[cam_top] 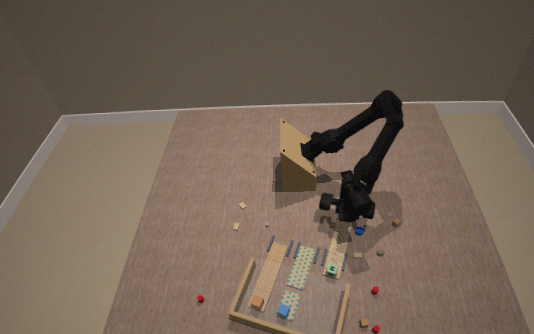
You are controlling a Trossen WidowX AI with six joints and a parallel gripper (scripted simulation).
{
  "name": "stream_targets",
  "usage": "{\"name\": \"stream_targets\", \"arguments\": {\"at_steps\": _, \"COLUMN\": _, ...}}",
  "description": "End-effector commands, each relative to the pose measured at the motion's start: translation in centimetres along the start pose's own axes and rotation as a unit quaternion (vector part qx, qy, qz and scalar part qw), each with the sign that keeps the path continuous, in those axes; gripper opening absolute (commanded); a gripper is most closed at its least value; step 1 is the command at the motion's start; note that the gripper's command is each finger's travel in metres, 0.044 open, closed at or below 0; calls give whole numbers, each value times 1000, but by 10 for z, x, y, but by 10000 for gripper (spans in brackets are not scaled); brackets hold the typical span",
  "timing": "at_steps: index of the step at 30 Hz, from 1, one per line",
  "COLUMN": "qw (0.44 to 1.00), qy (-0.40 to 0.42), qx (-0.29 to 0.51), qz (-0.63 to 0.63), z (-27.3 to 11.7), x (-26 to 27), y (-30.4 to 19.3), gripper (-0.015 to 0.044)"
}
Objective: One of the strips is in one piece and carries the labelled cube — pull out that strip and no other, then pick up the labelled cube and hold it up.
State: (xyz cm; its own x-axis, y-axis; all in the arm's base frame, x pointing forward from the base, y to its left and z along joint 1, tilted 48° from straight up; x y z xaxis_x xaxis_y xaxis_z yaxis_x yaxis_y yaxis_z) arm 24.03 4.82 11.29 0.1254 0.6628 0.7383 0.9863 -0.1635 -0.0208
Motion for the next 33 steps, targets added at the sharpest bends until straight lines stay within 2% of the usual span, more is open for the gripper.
{"name": "stream_targets", "arguments": {"at_steps": 1, "qw": 1000, "qy": 2, "qx": 15, "qz": 3, "z": 5, "x": 0, "y": -6, "gripper": 0}}
{"name": "stream_targets", "arguments": {"at_steps": 19, "qw": 1000, "qy": 2, "qx": 15, "qz": 3, "z": 5, "x": 0, "y": -6, "gripper": 0}}
{"name": "stream_targets", "arguments": {"at_steps": 25, "qw": 1000, "qy": 0, "qx": 14, "qz": 2, "z": -40, "x": -1, "y": 5, "gripper": 0}}
{"name": "stream_targets", "arguments": {"at_steps": 32, "qw": 1000, "qy": 0, "qx": 15, "qz": 3, "z": -41, "x": -3, "y": 3, "gripper": 0}}
{"name": "stream_targets", "arguments": {"at_steps": 33, "qw": 1000, "qy": 0, "qx": 15, "qz": 5, "z": -41, "x": -3, "y": 4, "gripper": 26}}
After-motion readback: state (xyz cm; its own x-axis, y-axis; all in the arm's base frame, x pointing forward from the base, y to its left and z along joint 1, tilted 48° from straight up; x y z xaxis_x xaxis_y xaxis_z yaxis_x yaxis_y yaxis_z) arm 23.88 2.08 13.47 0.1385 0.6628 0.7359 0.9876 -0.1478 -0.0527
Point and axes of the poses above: the point midway between the two fingers, 35 mm back from their tips, its own z axis out along the fingers, its own x axis across the jaws, y = z × x, the point moved 10 cm from there along -z, back along the fingers, and after that the axes turned 12 degrees about -z, right-handed, at the moved point
